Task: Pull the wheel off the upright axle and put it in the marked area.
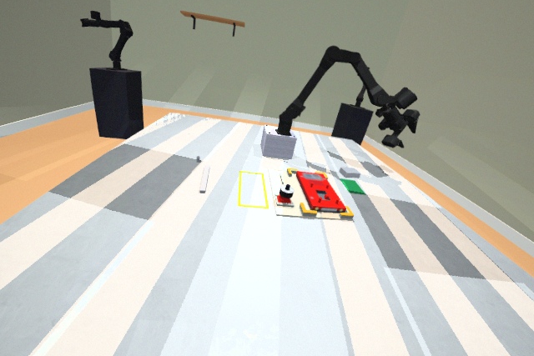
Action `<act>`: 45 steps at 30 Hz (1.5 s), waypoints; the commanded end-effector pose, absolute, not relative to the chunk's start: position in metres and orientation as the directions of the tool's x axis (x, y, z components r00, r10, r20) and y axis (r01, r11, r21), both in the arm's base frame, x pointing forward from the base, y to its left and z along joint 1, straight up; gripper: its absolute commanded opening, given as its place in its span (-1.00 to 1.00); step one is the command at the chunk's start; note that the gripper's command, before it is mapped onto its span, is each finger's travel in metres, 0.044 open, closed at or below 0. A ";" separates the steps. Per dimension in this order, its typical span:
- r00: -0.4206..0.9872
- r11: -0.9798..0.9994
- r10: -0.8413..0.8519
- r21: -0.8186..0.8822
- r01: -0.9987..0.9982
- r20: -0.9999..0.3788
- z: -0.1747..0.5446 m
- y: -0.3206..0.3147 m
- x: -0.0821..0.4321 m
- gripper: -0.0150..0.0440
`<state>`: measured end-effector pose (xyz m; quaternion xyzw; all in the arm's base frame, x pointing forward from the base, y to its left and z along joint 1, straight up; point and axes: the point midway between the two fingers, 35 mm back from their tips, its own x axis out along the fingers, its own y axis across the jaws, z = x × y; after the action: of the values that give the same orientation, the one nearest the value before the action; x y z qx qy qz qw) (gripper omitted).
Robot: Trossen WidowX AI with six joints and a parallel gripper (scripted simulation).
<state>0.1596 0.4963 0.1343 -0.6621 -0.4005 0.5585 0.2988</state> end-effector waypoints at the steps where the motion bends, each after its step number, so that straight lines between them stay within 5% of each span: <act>1: 0.060 -0.505 0.862 -0.844 0.180 -0.503 0.134 0.495 0.162 0.78; 4: 0.123 -0.545 0.828 -0.837 -0.056 -0.547 0.126 0.478 0.197 0.53; 11: 0.269 -0.363 0.696 -0.650 -0.668 -0.665 0.104 0.413 0.285 0.53; 22: 0.359 0.239 0.509 -0.272 -0.932 -0.782 0.083 0.318 0.359 0.53; 28: 0.372 0.596 0.401 -0.070 -0.800 -0.837 0.074 0.261 0.387 0.53; 35: 0.355 0.897 0.280 0.111 -0.429 -0.892 0.065 0.191 0.407 0.53; 45: 0.276 0.929 0.132 0.215 0.300 -0.952 0.056 0.091 0.412 0.53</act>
<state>0.4109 0.1544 0.0648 0.0233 0.5614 0.1255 0.8176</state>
